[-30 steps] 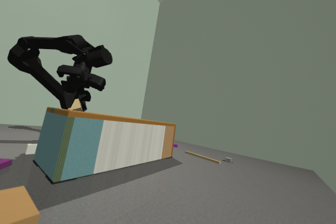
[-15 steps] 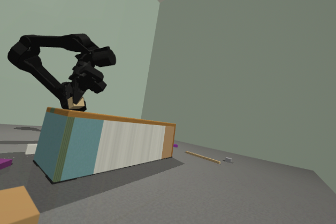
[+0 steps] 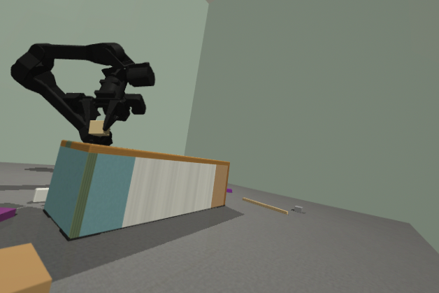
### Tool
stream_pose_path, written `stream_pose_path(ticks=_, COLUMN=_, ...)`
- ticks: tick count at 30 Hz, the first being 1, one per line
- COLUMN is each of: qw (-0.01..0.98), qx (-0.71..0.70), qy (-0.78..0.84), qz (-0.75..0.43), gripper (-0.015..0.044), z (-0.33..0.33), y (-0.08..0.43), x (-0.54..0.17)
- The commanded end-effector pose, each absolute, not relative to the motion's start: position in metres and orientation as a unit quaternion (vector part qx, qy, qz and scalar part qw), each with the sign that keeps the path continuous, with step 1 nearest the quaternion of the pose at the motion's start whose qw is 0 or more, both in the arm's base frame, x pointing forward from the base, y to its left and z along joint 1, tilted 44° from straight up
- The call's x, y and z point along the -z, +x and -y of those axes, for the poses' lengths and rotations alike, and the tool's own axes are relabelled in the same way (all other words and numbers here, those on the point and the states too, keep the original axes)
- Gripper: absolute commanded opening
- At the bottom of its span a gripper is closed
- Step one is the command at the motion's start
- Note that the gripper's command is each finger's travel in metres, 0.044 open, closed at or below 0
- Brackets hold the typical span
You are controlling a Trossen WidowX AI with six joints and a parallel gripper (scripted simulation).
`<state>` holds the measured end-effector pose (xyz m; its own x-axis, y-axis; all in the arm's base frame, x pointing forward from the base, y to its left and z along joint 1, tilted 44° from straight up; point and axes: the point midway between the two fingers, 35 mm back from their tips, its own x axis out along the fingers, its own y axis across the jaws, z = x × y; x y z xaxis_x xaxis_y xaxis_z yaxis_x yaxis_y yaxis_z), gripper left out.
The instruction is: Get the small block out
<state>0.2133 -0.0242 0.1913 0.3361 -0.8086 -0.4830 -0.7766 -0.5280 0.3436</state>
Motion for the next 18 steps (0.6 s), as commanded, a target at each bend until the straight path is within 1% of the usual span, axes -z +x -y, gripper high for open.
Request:
stream_pose_path(ticks=1, qw=0.113, qx=0.345, qy=0.816, qz=0.45, gripper=0.0, z=0.0195, y=0.215, x=-0.1961)
stream_pose_path(ticks=3, qw=0.148, qx=0.359, qy=0.812, qz=0.436, gripper=0.0, z=0.0177, y=0.2153, x=-0.1974)
stream_pose_path(ticks=5, qw=0.16, qx=0.364, qy=0.811, qz=0.43, gripper=0.0, z=0.0171, y=0.2154, x=-0.1979)
stream_pose_path(ticks=18, qw=0.16, qx=0.364, qy=0.811, qz=0.43, gripper=0.0, z=0.0171, y=0.2154, x=-0.1979)
